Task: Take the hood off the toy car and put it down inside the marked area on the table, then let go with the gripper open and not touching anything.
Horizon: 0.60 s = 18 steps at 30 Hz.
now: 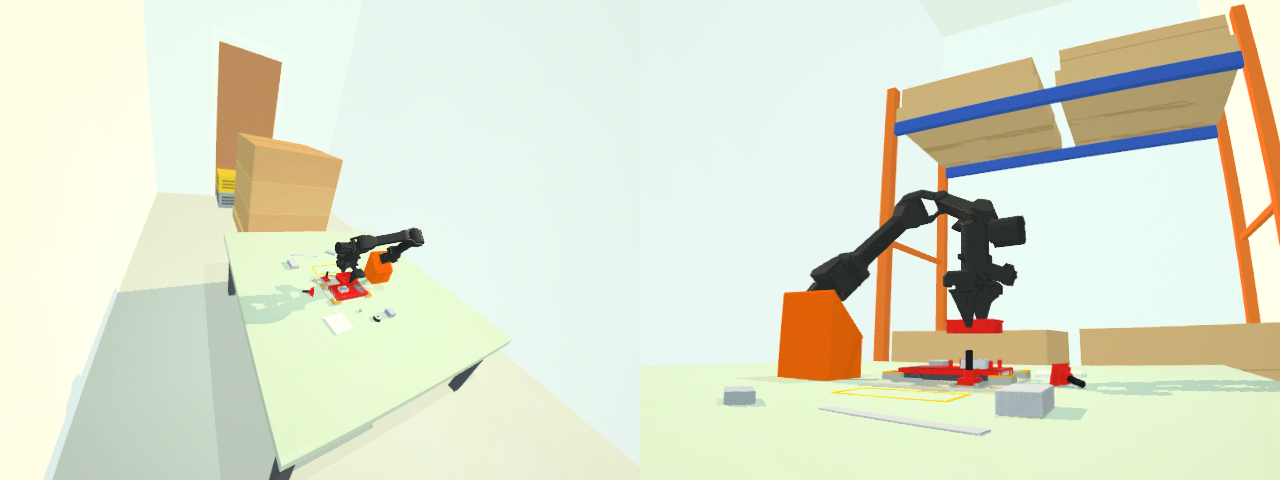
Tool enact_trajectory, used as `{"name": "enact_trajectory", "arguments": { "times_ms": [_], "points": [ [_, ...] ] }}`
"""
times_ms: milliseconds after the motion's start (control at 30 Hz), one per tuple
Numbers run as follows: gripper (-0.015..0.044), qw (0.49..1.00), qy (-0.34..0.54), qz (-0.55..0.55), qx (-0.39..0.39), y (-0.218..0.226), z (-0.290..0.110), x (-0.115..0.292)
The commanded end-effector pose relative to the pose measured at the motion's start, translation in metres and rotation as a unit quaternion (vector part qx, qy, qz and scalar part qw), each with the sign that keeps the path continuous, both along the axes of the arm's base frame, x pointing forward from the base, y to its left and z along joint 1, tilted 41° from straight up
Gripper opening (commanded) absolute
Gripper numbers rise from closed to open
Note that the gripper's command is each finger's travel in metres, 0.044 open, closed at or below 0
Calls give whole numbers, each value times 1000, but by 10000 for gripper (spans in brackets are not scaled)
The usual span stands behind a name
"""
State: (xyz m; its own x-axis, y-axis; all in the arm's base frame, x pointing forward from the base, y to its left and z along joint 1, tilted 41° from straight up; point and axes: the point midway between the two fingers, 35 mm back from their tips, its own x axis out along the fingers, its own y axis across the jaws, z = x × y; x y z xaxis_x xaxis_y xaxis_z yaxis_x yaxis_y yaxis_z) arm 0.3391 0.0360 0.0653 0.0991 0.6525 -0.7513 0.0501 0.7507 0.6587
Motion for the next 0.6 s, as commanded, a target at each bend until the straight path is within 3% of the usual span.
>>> {"name": "enact_trajectory", "arguments": {
  "times_ms": [0,567],
  "points": [
    [0,1000,2,-1,-3,-10,-9,1],
    [0,1000,1,-4,-15,-74,-56,1]
  ]
}}
